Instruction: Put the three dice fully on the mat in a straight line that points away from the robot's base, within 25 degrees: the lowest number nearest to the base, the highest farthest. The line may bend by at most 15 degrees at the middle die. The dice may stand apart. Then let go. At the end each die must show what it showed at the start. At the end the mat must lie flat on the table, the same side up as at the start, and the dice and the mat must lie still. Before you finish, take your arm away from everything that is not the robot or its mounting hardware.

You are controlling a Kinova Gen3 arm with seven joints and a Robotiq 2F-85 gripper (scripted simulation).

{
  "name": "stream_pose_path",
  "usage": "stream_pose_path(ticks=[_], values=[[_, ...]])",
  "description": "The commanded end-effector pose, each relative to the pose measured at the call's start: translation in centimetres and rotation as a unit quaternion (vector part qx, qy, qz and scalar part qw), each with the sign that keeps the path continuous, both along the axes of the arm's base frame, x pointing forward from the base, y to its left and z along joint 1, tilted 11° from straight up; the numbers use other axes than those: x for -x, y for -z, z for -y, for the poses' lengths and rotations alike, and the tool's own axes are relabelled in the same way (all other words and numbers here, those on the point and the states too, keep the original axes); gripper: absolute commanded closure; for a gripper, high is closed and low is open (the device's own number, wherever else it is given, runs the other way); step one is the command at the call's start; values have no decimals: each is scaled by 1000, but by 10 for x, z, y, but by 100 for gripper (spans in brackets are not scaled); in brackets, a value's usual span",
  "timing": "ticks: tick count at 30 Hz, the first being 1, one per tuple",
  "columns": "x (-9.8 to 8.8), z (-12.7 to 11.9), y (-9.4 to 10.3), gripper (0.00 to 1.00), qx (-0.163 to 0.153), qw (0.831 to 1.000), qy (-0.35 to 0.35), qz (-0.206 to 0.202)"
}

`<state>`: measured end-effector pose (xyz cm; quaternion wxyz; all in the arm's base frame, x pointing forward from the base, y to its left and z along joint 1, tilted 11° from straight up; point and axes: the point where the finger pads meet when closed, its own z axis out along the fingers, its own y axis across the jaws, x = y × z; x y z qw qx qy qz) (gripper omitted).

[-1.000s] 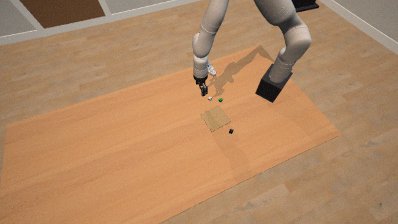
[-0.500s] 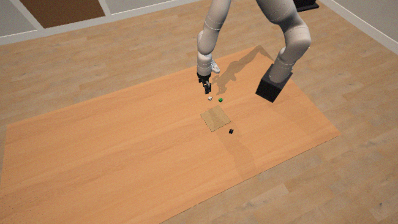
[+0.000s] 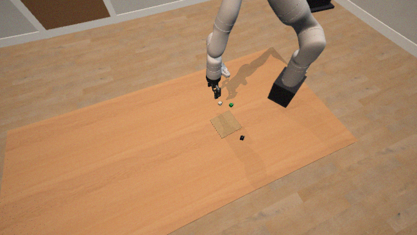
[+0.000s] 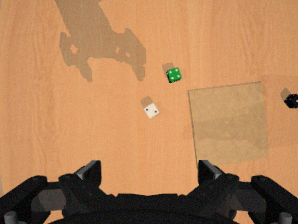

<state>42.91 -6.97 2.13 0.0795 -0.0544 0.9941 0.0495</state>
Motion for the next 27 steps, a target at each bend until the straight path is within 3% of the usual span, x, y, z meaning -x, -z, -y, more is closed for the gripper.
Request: stream_pose_path(ticks=[1,12,19,27], values=[[-1,-2,10,0,0,1000,-6,1],[-15,-11,85,0,1,1000,-8,2],[-17,-13,103,0,1,1000,-7,2],[-15,-13,105,0,0,1000,-6,-1]])
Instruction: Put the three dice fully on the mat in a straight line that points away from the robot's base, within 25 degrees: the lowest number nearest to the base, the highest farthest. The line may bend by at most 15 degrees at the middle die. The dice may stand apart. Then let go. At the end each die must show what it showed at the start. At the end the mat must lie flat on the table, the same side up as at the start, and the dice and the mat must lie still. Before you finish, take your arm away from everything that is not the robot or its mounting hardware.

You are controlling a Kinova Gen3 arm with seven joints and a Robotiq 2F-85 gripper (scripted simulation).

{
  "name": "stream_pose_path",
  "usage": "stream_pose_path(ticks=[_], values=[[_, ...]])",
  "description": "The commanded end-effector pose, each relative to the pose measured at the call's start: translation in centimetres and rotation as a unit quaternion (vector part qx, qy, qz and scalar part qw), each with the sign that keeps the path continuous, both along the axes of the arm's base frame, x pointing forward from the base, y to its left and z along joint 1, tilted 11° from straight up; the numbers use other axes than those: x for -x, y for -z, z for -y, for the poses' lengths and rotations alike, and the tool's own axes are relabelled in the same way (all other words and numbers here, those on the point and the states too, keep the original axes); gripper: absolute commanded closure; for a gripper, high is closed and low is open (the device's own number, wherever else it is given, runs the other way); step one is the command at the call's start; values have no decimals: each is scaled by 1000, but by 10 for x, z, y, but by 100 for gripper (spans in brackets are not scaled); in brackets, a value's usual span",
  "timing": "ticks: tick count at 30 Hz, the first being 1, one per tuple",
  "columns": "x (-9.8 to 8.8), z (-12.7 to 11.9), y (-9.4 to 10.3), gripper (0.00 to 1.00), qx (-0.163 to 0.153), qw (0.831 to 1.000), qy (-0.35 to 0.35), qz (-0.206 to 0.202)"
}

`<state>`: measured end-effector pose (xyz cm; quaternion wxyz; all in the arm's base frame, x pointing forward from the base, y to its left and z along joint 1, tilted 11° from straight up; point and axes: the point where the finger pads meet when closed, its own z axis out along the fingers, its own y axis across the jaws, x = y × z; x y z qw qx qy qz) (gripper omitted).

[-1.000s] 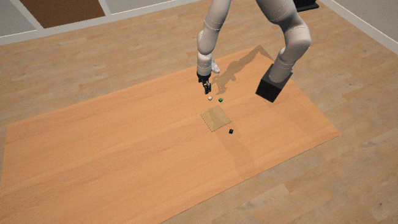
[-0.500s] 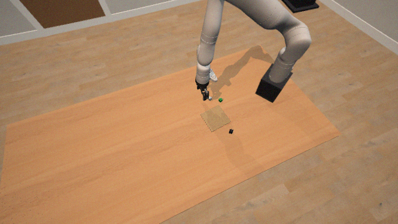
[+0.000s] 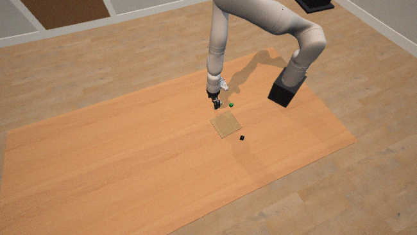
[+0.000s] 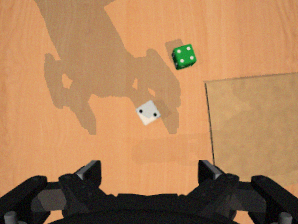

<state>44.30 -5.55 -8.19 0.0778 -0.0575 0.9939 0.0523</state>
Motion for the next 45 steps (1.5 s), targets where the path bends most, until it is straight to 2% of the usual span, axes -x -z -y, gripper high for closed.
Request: stream_pose_path(ticks=[1,38,45], values=[[-1,2,1,0,2,1000,-3,1],[-1,2,1,0,3,1000,-3,2],[17,-7,1,0,4,1000,-4,3]])
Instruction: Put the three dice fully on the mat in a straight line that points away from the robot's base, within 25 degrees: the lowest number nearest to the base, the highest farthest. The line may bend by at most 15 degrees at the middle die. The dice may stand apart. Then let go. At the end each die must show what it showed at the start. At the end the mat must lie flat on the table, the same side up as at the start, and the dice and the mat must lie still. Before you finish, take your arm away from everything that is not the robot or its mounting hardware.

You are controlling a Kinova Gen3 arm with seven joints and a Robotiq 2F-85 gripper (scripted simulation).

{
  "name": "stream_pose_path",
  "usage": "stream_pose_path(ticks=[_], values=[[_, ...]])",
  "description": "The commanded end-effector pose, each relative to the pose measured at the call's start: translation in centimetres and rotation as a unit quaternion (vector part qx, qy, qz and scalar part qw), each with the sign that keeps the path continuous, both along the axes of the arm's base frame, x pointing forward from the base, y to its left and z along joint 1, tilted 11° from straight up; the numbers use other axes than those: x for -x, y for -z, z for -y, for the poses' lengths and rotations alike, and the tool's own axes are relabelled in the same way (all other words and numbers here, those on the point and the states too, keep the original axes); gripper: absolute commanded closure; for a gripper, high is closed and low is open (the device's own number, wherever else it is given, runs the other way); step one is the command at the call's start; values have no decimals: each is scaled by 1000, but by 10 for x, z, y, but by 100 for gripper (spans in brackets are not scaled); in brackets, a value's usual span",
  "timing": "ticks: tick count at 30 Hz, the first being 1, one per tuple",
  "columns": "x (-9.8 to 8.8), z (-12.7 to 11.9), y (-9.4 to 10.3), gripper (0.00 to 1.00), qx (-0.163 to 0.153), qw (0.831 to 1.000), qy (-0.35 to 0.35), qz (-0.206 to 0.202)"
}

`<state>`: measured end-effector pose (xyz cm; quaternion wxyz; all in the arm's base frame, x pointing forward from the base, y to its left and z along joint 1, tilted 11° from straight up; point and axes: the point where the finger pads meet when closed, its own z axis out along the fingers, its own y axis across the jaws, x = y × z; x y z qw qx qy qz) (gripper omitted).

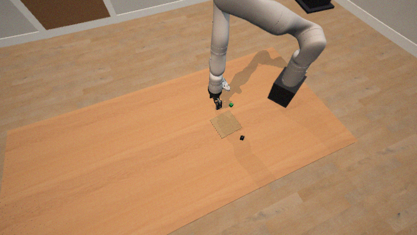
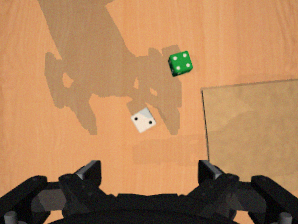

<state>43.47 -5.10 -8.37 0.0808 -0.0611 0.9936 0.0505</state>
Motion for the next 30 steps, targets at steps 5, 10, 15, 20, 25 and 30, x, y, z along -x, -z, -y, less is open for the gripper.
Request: stream_pose_path(ticks=[5,10,15,20,25,30], values=[[34,-14,2,0,3,1000,0,-1],[46,-20,4,0,2,1000,0,-2],[55,-25,5,0,2,1000,0,-2],[56,-25,5,0,2,1000,-1,-3],[55,-25,5,0,2,1000,-1,-3],[55,-25,5,0,2,1000,-1,-3]])
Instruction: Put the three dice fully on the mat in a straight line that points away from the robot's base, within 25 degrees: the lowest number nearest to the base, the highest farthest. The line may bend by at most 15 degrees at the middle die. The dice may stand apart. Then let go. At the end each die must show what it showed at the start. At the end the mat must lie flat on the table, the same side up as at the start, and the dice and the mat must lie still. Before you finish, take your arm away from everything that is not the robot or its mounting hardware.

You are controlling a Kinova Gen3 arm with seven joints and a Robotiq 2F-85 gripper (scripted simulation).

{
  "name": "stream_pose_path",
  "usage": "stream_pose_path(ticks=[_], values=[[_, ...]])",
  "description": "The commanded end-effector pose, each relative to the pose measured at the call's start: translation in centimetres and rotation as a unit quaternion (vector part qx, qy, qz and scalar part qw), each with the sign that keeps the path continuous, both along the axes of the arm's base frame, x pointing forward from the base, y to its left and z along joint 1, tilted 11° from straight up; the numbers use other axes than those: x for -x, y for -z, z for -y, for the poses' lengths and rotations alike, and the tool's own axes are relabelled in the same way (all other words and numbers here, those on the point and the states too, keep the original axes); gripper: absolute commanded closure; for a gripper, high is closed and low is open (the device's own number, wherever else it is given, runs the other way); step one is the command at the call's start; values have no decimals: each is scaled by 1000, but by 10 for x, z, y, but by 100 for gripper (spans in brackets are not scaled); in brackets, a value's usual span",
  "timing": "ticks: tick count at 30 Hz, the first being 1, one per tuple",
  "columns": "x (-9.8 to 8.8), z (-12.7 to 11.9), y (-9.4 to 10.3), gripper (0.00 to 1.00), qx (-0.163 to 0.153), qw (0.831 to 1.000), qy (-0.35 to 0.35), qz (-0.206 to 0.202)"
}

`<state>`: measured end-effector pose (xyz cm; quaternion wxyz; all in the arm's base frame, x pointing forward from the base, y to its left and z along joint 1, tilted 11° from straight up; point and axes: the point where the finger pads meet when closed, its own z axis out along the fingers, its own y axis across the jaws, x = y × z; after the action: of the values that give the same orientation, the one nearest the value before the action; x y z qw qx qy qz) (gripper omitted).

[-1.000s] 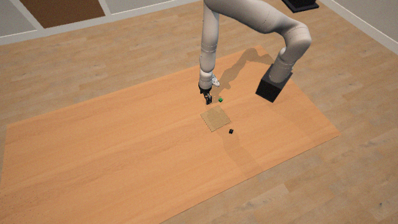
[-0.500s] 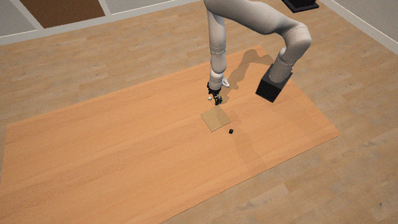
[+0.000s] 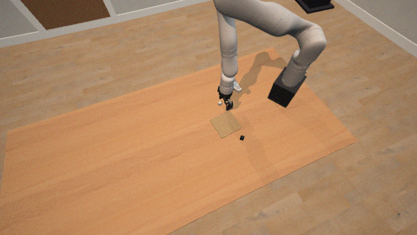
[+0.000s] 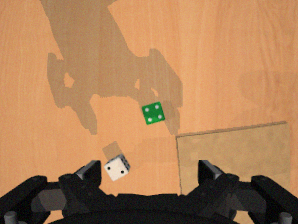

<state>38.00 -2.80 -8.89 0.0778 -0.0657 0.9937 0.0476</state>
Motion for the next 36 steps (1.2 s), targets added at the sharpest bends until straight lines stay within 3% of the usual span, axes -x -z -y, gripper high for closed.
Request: stream_pose_path(ticks=[1,36], values=[[1,-2,0,0,-1,1000,4,0],[0,-7,-1,0,-1,1000,4,1]])
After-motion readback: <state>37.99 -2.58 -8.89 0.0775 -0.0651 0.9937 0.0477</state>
